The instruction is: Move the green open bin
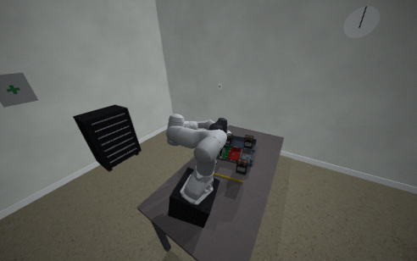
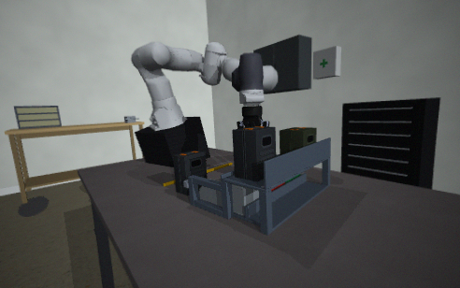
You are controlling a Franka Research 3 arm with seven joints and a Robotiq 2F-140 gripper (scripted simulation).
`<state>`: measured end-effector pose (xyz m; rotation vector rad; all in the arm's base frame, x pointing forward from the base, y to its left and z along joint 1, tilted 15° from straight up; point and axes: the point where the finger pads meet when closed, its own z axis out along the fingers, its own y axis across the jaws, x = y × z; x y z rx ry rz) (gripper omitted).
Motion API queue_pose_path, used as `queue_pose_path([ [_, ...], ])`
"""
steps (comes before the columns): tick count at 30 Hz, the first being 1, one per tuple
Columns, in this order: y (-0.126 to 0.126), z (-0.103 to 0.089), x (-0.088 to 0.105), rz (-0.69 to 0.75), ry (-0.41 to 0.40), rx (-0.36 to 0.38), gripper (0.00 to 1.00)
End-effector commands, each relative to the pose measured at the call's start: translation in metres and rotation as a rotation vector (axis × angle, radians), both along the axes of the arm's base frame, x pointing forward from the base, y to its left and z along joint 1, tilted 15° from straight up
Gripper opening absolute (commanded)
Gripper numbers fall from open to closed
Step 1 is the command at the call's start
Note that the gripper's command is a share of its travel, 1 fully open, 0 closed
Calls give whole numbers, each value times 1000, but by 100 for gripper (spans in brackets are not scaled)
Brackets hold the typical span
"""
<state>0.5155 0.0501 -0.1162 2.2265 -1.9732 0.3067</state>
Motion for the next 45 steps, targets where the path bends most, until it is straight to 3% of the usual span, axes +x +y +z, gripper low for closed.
queue_pose_path([
  [1, -2, -3, 1, 5, -2, -1, 57],
  [45, -6, -19, 2, 5, -2, -1, 57],
])
